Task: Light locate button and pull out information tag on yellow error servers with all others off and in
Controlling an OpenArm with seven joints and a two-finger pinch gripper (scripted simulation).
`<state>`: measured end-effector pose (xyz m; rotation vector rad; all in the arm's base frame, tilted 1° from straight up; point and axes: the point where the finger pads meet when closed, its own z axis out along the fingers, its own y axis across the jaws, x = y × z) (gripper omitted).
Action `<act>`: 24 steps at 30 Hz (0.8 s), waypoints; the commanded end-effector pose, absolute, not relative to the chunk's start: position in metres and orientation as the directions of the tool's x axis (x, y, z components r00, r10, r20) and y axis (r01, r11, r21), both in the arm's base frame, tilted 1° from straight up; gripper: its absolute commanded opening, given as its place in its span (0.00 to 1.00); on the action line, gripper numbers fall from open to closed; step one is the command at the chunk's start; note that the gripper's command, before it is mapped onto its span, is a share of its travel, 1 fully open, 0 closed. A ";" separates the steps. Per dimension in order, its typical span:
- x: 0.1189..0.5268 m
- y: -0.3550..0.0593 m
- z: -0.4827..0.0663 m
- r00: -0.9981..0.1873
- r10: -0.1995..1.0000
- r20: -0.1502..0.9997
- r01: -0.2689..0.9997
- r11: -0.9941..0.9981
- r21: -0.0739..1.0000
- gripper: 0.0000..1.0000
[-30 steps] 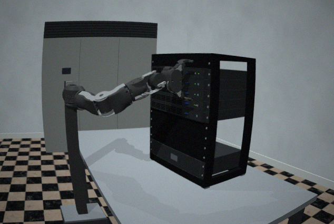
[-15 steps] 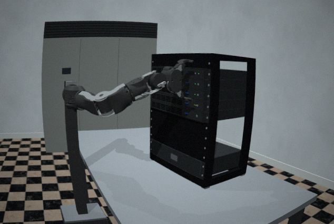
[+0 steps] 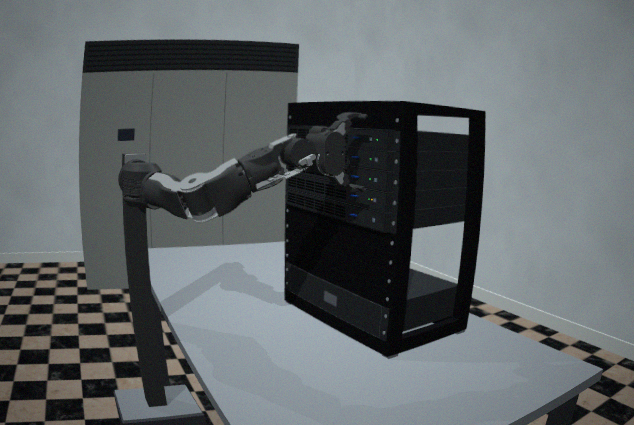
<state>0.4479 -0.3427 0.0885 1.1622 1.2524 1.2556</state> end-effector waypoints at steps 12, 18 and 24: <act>0.448 -0.342 0.113 -0.066 0.998 -0.012 -0.006 0.012 1.000 1.00; 0.448 -0.342 0.131 -0.066 0.998 -0.012 -0.006 0.012 1.000 1.00; 0.448 -0.341 0.131 -0.068 0.998 -0.013 -0.006 0.013 1.000 1.00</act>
